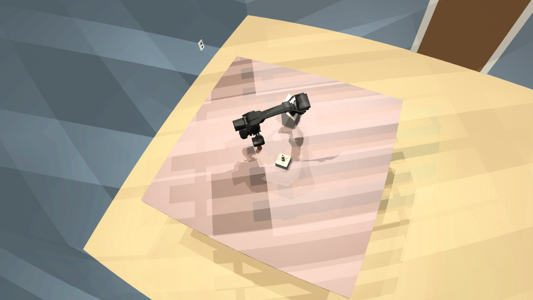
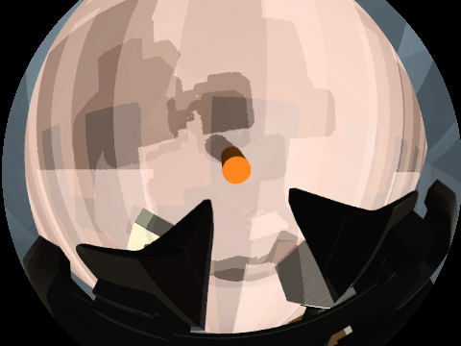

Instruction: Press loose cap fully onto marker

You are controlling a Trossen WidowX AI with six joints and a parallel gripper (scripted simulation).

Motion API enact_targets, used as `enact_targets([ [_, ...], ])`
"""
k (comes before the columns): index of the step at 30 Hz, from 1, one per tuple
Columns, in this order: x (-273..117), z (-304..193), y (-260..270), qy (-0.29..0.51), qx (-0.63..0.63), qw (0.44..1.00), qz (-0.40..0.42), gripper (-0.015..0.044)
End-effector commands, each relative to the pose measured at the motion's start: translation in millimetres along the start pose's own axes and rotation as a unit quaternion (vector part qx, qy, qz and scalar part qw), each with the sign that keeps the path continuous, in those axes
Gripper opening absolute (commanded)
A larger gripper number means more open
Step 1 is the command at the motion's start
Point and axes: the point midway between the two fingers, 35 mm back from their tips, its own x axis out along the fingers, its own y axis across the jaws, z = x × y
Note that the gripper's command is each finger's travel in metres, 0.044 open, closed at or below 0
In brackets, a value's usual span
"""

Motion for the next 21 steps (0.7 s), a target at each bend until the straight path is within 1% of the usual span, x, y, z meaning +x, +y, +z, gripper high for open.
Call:
enact_targets([
  [1,-2,1,-1,0.006,0.003,1.0,0.016,0.0241],
  [3,1,1,0,0.006,0.003,1.0,0.016,0.0241],
  [6,31,0,1,0.006,0.002,1.0,0.017,0.0241],
  [7,33,0,1,0.006,0.002,1.0,0.017,0.0241],
  [12,35,0,1,0.006,0.002,1.0,0.017,0.0241],
  [15,47,-1,2,0.006,0.002,1.0,0.017,0.0241],
  [21,51,-1,2,0.006,0.002,1.0,0.017,0.0241],
])
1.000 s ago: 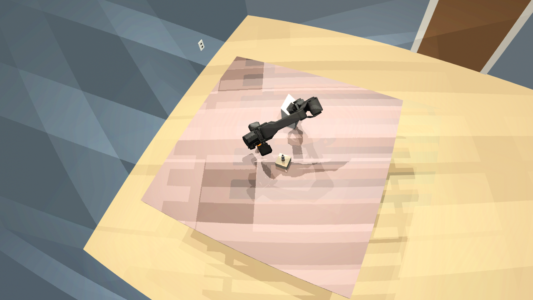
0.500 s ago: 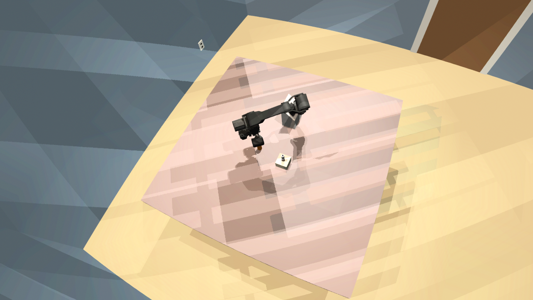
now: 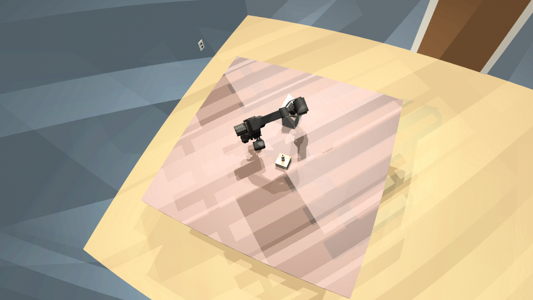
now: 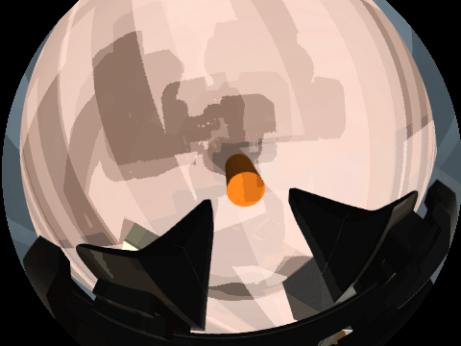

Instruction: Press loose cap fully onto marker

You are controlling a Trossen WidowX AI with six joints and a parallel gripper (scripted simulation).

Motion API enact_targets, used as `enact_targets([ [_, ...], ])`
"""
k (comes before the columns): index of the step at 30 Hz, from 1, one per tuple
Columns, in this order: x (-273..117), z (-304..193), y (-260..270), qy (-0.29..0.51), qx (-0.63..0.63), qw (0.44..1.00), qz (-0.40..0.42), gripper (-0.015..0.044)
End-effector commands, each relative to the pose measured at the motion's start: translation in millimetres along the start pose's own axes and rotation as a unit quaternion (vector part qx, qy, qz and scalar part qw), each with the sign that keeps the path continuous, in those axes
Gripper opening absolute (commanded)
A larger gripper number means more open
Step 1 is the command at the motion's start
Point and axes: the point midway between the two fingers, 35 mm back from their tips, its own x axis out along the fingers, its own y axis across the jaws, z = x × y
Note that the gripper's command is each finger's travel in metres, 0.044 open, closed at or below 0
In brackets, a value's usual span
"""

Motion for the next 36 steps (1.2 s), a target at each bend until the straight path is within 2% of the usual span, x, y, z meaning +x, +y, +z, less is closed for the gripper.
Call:
enact_targets([
  [1,7,0,0,0.0,0.002,1.0,0.002,0.0241],
  [33,56,-2,1,0.001,0.002,1.0,0.003,0.0241],
  [36,56,-2,1,0.001,0.002,1.0,0.003,0.0163],
])
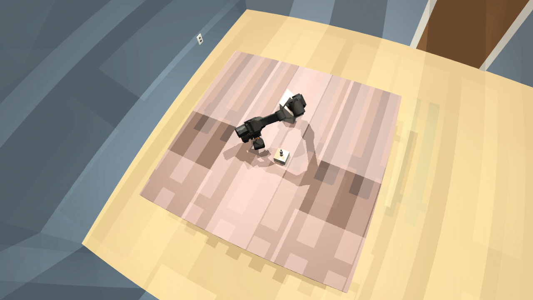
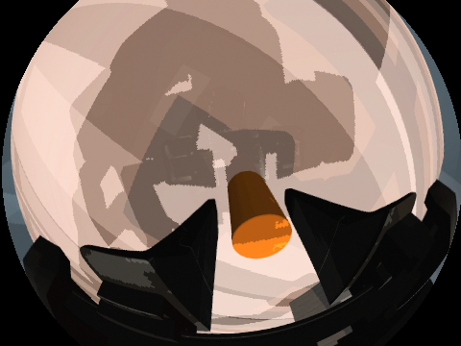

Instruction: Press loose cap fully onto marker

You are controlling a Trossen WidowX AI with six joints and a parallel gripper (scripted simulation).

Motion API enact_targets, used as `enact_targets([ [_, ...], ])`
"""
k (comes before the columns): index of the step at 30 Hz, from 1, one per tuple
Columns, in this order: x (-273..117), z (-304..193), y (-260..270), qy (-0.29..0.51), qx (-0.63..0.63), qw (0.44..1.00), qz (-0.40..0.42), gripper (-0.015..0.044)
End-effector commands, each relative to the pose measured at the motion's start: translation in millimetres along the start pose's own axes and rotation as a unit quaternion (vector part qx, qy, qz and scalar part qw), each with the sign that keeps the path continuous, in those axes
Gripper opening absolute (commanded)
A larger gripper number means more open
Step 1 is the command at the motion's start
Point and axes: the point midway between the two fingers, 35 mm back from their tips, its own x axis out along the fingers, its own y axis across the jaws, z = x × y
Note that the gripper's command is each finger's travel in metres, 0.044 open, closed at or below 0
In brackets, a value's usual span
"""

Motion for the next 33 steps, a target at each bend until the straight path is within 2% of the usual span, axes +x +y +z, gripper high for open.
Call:
enact_targets([
  [1,2,-1,0,0.001,0.002,1.0,0.002,0.0136],
  [10,2,-1,0,0.001,0.002,1.0,0.002,0.0076],
  [13,-2,0,0,0.0,0.002,1.0,0.002,0.0],
  [33,-59,0,-1,0.0,0.002,1.0,0.001,0.0],
])
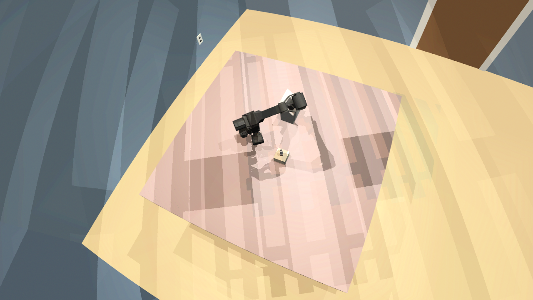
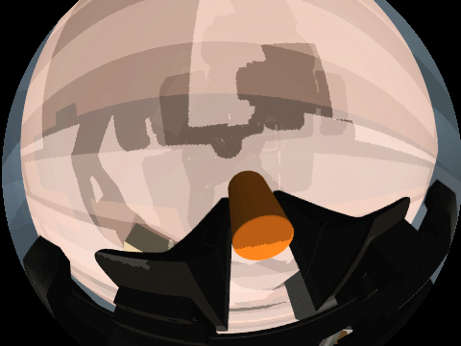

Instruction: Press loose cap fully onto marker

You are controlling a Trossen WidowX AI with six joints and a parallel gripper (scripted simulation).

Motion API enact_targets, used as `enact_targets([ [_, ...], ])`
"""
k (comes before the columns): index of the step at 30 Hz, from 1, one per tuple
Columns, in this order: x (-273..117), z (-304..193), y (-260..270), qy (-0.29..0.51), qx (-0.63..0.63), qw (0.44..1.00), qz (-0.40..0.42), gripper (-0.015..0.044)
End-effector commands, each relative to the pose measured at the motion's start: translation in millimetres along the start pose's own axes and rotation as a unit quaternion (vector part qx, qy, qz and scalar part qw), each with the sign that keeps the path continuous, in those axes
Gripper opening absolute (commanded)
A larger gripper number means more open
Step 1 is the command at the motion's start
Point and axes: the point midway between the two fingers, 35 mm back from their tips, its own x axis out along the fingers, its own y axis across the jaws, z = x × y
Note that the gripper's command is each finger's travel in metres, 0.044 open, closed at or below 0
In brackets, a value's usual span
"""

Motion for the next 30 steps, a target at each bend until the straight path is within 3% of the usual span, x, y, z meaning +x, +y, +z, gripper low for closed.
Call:
enact_targets([
  [1,-7,0,0,0.0,-0.003,1.0,-0.002,0.0],
  [30,-47,-58,95,-0.003,-0.001,1.0,-0.003,0.0],
])
